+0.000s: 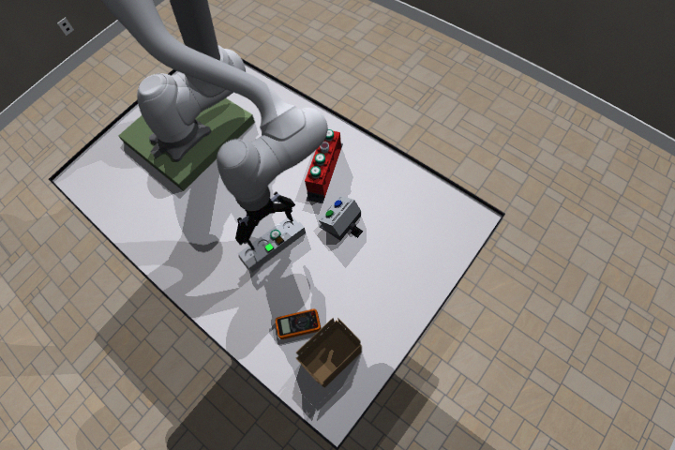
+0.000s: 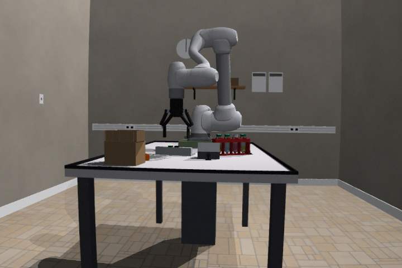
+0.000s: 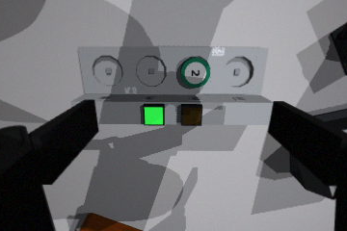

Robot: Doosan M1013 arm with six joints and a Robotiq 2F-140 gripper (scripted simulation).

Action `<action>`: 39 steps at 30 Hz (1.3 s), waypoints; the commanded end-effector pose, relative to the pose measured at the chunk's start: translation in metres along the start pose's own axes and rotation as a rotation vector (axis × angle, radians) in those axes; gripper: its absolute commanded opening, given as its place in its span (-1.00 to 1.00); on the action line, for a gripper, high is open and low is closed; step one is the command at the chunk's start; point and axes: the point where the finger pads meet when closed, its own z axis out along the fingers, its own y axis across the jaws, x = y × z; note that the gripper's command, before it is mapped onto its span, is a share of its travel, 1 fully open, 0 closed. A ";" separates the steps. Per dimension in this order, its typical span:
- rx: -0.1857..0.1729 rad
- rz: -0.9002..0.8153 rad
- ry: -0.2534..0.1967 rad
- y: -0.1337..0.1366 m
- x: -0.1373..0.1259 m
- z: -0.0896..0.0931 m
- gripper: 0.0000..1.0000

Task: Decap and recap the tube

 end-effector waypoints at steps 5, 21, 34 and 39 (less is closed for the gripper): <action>0.000 0.000 -0.001 0.000 0.000 -0.001 1.00; 0.000 0.000 -0.001 0.013 0.019 -0.062 -0.27; 0.000 0.000 -0.001 0.017 0.024 -0.079 -0.27; 0.000 0.000 -0.001 0.017 0.024 -0.059 -0.27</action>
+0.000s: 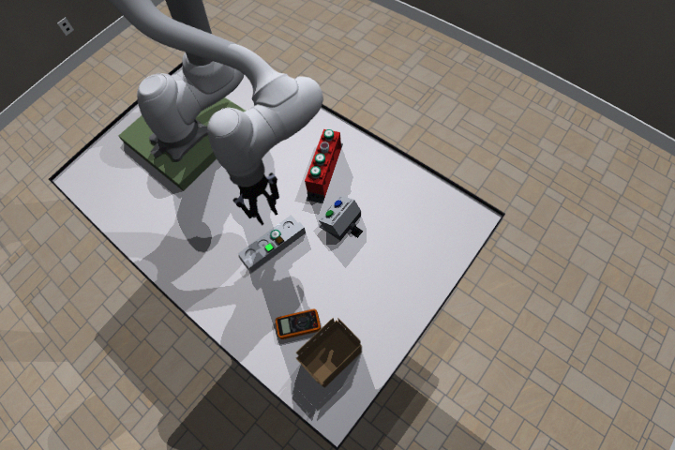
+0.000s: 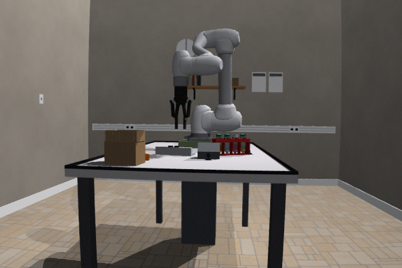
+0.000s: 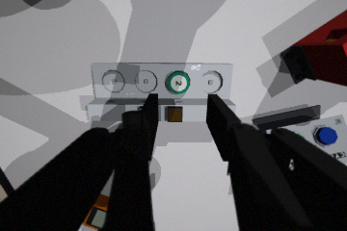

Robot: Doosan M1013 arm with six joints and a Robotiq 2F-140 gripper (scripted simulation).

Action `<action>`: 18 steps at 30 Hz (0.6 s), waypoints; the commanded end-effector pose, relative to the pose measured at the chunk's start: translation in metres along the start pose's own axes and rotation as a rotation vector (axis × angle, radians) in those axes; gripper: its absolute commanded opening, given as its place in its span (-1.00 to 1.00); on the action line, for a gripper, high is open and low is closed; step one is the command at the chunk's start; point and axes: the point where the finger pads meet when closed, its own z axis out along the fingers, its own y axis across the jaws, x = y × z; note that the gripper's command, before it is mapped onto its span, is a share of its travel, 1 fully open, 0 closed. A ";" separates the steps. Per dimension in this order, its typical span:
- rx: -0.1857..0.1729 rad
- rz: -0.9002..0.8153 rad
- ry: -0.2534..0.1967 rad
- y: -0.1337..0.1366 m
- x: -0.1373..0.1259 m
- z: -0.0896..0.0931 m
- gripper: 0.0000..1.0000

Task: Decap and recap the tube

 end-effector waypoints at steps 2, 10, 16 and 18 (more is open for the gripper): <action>0.000 0.000 -0.001 0.000 0.000 0.023 -0.27; 0.000 0.000 -0.001 0.000 0.000 0.058 -0.27; 0.000 0.000 -0.001 0.000 0.000 0.083 -0.27; 0.000 0.000 -0.001 0.000 -0.001 0.093 -0.27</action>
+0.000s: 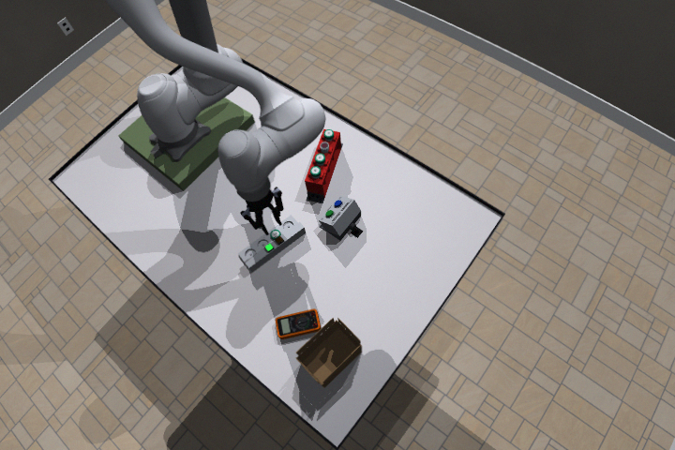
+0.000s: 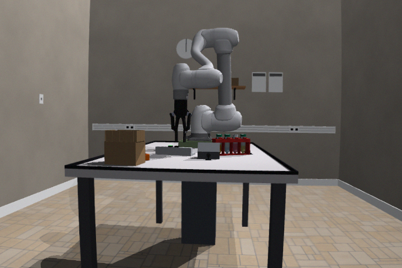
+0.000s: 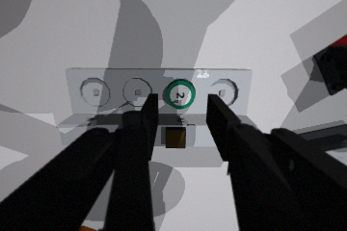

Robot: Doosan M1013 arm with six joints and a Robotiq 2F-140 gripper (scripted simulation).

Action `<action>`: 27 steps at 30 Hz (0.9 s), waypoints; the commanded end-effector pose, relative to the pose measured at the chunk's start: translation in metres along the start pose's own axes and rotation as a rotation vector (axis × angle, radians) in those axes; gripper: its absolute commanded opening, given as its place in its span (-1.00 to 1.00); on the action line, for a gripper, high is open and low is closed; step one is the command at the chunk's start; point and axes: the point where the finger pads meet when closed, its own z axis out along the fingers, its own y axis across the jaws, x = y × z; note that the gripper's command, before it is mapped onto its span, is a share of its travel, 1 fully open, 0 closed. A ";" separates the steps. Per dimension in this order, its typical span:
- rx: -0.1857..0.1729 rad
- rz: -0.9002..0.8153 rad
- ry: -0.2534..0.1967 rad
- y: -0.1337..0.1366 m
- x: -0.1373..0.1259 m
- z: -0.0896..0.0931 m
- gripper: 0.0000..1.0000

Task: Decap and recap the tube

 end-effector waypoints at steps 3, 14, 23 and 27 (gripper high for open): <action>0.000 0.000 -0.002 0.000 -0.001 0.032 -0.27; 0.000 0.000 -0.002 0.000 -0.001 0.047 -0.27; 0.000 0.000 -0.001 0.000 -0.001 0.051 -0.27; 0.000 0.000 -0.001 0.000 -0.001 0.052 -0.27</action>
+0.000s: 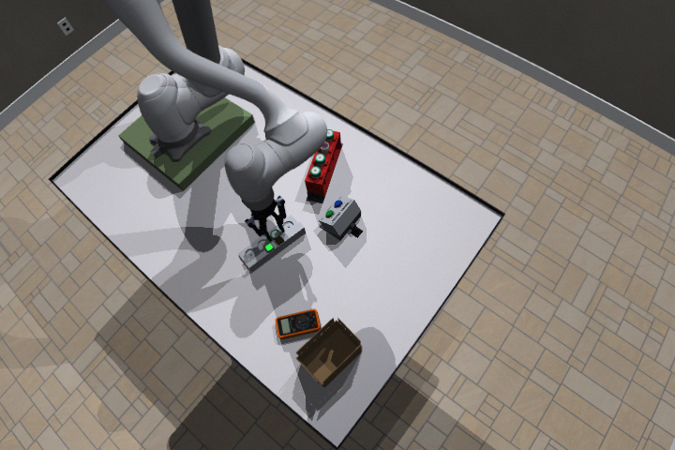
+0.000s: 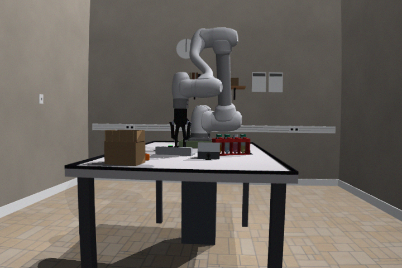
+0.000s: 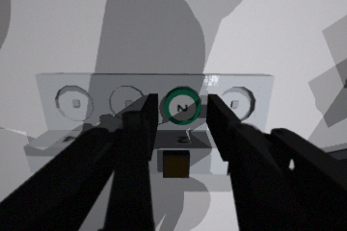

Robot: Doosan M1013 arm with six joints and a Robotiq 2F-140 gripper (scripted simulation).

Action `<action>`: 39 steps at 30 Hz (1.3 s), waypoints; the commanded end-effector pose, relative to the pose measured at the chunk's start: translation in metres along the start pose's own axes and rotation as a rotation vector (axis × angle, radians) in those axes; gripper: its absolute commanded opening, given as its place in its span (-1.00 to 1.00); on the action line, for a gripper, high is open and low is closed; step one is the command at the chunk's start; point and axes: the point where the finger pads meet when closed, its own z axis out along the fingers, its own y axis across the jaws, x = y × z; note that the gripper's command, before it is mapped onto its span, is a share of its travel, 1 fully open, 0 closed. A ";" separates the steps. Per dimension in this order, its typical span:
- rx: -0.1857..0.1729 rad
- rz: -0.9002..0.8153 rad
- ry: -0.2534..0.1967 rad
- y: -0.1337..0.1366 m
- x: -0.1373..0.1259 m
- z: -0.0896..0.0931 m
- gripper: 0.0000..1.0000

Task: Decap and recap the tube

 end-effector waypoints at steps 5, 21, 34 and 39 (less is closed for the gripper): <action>0.000 0.000 -0.001 0.000 0.000 0.003 -0.27; 0.000 0.000 -0.001 0.000 0.000 0.005 -0.41; 0.000 0.000 -0.001 0.000 0.000 -0.005 -0.41; 0.000 0.000 -0.001 0.000 0.000 -0.030 -0.41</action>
